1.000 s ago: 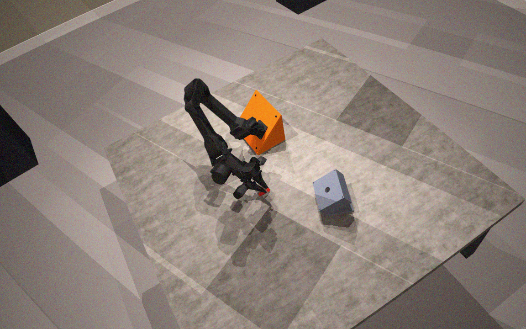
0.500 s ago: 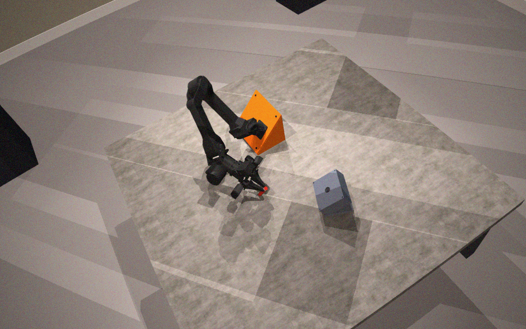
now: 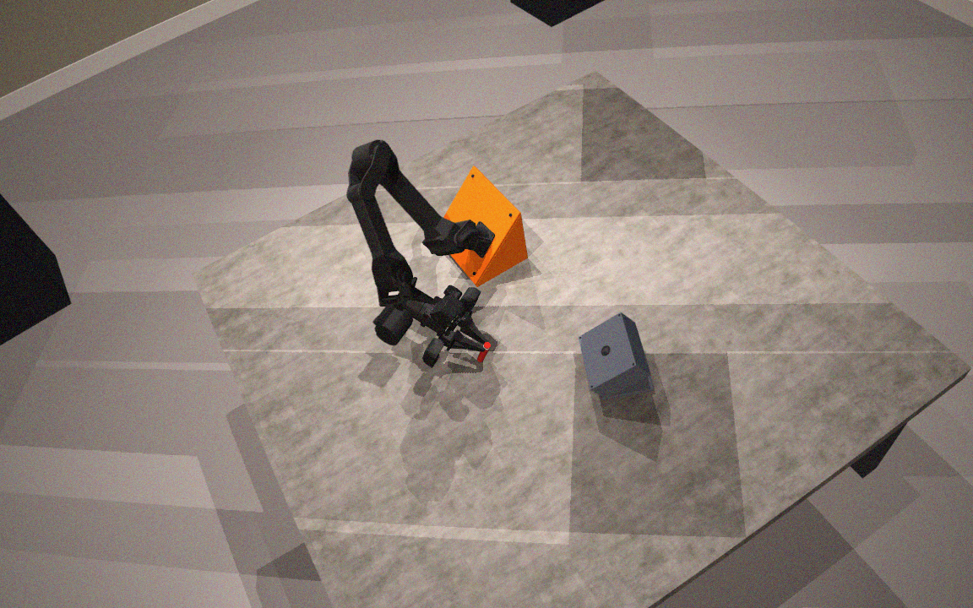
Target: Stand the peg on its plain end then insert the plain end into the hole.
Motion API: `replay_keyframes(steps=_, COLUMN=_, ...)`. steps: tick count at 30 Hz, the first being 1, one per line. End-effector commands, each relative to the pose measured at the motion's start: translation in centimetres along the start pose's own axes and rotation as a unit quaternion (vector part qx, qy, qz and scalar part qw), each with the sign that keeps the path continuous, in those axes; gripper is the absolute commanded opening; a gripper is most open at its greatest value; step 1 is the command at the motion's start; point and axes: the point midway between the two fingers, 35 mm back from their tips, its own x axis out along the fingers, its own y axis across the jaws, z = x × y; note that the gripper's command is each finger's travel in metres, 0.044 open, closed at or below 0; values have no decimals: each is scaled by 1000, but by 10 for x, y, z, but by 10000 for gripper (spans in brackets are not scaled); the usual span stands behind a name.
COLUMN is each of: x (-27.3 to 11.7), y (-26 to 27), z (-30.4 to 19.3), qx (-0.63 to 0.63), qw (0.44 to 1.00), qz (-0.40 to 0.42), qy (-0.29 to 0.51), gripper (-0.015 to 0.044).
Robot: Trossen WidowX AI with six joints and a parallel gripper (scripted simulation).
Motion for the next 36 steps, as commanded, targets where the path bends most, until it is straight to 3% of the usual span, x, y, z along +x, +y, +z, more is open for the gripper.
replay_keyframes(steps=1, x=-2, y=1, z=-2, qx=0, qw=1000, qz=3, qy=-18, gripper=50)
replay_keyframes(steps=25, x=-14, y=2, z=-11, qx=0, qw=993, qz=4, qy=-121, gripper=50)
replay_keyframes(steps=36, x=-14, y=2, z=-13, qx=2, qw=994, qz=4, qy=-109, gripper=50)
